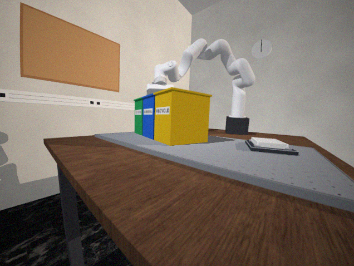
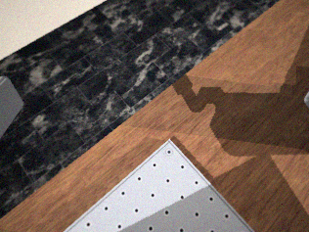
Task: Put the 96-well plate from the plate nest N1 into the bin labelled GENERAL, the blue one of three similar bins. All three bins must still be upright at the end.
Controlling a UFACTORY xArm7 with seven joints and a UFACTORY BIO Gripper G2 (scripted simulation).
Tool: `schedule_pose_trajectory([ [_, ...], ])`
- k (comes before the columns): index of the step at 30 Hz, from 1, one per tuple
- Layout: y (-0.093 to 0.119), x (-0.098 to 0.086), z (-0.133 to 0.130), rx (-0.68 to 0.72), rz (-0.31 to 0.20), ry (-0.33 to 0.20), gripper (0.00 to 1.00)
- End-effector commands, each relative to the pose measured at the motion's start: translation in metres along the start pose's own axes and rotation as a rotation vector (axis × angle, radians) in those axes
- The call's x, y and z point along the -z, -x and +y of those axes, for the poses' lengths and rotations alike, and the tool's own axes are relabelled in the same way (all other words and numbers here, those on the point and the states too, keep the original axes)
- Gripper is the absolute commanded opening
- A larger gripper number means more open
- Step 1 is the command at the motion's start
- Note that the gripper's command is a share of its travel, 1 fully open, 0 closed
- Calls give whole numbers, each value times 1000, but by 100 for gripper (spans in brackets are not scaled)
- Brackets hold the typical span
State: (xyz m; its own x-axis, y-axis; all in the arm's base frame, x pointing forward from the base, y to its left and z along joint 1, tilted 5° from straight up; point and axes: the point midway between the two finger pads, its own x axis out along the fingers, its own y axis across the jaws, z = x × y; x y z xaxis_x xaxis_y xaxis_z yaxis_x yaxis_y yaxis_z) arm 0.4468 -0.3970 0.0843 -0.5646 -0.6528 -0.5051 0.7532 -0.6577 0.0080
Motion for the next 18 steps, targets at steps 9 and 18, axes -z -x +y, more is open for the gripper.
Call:
schedule_pose_trajectory([
  [9, 1, -3, 2, -3, 0, -6, 100],
  [18, 3, -7, 2, -3, 0, -6, 37],
])
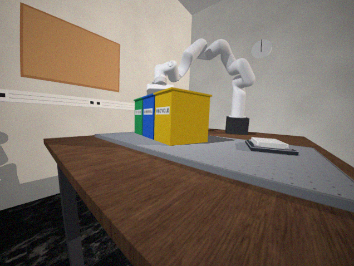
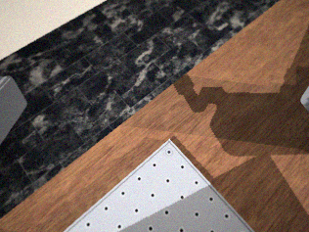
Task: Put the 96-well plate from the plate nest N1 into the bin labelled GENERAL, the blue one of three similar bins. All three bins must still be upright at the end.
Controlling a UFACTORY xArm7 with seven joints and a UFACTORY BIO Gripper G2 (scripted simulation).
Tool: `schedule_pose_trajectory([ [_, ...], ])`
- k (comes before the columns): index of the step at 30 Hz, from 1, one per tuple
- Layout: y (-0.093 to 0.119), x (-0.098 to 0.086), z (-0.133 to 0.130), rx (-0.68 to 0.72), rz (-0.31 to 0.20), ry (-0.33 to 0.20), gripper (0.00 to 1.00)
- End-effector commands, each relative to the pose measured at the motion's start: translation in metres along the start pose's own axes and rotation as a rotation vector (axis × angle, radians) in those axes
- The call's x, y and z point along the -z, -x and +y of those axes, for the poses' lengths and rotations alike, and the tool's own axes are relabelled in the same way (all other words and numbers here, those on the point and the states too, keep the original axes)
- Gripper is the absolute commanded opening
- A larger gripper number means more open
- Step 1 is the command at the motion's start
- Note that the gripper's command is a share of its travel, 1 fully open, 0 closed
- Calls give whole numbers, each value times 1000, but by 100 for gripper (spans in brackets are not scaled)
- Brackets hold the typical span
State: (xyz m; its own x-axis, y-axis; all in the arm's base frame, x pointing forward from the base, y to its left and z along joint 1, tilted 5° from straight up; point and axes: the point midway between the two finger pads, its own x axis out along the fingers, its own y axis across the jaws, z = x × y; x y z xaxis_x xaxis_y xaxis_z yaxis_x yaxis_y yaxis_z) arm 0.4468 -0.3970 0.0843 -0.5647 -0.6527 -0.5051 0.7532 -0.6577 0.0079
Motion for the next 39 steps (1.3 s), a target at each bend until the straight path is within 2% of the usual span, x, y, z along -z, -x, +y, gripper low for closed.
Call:
schedule_pose_trajectory([
  [1, 6, -12, 1, -3, 0, -6, 37],
  [10, 24, -50, 0, -3, 0, -6, 37],
  [14, 36, -49, 3, -98, -26, 3, 37],
  [16, 36, -49, 3, -98, -26, 3, 37],
  [30, 98, -44, 8, -543, -144, 74, 37],
  [33, 103, -43, 7, -575, -150, 81, 37],
  [39, 132, -38, 3, -768, -189, 120, 37],
])
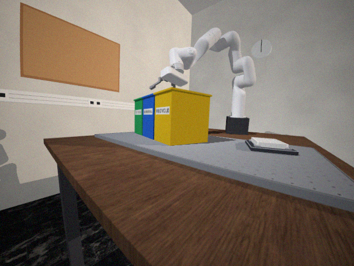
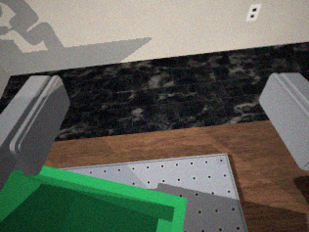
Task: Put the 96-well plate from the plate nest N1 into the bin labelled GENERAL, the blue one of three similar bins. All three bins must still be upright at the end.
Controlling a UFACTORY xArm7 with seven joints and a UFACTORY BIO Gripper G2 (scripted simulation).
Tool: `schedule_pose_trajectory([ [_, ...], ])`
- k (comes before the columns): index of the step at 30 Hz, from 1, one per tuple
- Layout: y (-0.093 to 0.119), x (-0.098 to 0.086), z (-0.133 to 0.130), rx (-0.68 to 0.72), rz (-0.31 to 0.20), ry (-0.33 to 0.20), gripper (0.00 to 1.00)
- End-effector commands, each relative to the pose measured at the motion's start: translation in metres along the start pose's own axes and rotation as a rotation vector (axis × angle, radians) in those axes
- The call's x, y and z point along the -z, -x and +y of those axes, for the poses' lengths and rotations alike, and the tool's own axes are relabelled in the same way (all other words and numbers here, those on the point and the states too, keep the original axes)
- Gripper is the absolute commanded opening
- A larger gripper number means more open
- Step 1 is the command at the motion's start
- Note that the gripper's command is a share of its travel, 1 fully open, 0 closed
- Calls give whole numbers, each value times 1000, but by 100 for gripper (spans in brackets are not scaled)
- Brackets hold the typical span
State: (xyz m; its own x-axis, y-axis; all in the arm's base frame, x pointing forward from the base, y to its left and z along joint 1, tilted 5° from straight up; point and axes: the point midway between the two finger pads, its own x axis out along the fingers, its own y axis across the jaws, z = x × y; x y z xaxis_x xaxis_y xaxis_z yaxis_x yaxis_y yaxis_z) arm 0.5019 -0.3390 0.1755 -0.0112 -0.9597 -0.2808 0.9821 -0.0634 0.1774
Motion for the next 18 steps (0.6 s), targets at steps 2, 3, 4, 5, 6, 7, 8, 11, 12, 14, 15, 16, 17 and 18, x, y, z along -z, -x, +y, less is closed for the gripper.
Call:
schedule_pose_trajectory([
  [2, 23, -3, 14, -155, -30, 18, 37],
  [3, 24, -3, 15, -155, -30, 18, 37],
  [4, 28, -3, 17, -188, -35, 24, 37],
  [5, 33, -3, 19, -220, -40, 30, 37],
  [6, 38, -2, 21, -252, -45, 36, 37],
  [7, 42, -2, 23, -285, -50, 42, 37],
  [8, 47, -2, 25, -295, -52, 44, 37],
  [11, 47, -2, 25, -295, -52, 44, 37],
  [12, 52, -2, 26, -328, -56, 50, 37],
  [14, 61, -1, 30, -393, -64, 62, 37],
  [15, 66, -1, 31, -425, -69, 68, 37],
  [16, 71, 0, 33, -436, -70, 70, 37],
  [17, 73, 0, 33, -436, -70, 70, 37],
  [18, 77, 1, 34, -469, -74, 76, 37],
])
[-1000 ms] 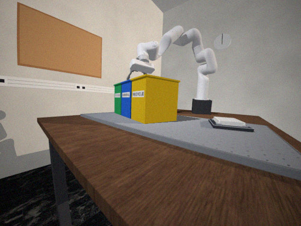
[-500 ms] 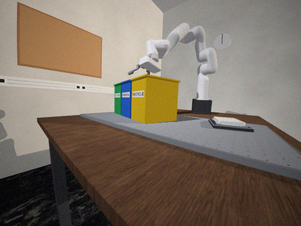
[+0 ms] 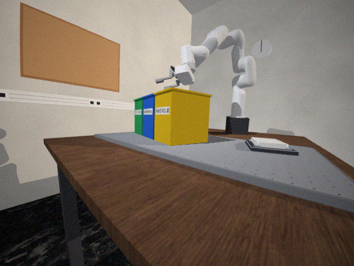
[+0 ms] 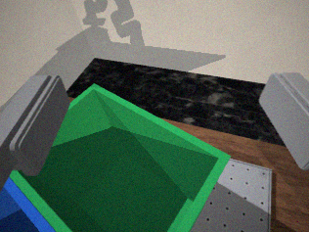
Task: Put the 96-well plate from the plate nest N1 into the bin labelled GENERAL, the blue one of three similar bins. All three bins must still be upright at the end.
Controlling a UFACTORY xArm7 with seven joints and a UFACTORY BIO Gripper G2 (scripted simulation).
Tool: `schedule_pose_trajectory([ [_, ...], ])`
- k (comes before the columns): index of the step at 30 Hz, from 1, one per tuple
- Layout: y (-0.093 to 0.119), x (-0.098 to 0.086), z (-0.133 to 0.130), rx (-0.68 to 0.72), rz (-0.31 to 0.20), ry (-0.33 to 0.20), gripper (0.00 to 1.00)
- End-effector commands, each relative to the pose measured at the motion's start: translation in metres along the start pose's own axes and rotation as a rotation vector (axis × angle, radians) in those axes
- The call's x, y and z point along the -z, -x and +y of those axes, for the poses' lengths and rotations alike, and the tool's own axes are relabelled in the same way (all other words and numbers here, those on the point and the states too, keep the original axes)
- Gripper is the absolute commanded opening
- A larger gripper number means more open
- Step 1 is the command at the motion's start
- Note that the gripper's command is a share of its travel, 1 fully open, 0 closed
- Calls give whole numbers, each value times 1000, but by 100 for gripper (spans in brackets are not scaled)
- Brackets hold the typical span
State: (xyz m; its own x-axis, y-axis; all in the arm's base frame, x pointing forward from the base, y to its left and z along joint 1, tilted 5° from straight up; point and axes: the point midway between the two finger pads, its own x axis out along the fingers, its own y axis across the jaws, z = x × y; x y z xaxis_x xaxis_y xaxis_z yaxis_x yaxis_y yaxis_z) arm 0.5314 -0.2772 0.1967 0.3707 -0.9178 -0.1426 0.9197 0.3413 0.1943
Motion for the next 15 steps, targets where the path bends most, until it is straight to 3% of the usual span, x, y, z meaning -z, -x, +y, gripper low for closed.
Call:
schedule_pose_trajectory([
  [1, 13, -3, 12, -95, -16, 9, 37],
  [15, 62, 0, 43, -413, -44, 63, 37],
])
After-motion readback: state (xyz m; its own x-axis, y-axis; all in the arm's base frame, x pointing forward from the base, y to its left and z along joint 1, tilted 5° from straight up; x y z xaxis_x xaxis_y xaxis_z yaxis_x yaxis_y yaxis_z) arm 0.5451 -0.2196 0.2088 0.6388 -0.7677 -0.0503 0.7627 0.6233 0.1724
